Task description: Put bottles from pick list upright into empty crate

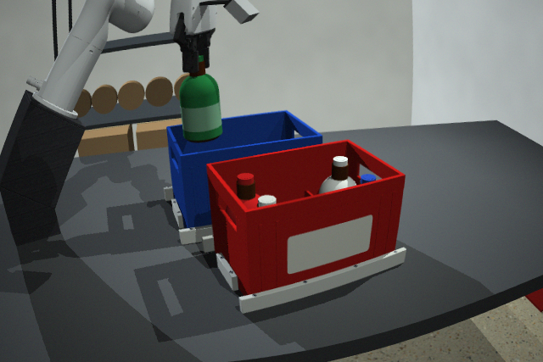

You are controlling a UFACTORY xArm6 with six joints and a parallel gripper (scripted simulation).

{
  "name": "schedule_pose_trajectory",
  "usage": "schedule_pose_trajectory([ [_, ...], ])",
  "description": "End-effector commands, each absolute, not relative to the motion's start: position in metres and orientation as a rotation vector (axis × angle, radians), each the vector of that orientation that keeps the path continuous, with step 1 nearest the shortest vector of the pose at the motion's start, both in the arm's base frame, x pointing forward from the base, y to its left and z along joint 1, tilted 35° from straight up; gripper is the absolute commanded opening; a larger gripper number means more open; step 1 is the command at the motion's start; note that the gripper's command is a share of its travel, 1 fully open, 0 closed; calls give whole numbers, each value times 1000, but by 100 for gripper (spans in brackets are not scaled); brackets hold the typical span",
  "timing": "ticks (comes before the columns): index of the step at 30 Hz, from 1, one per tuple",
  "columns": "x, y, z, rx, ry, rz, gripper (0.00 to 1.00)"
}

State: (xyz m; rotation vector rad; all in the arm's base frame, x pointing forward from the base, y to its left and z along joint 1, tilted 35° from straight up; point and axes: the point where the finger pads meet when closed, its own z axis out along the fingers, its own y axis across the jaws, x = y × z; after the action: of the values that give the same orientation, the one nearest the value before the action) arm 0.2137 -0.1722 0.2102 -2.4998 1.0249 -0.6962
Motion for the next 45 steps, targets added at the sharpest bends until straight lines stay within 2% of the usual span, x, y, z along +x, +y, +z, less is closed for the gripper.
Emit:
schedule_pose_trajectory([
  [1,214,-173,211,-2501,1025,-700,0],
  [45,223,-171,198,-2501,1025,-700,0],
])
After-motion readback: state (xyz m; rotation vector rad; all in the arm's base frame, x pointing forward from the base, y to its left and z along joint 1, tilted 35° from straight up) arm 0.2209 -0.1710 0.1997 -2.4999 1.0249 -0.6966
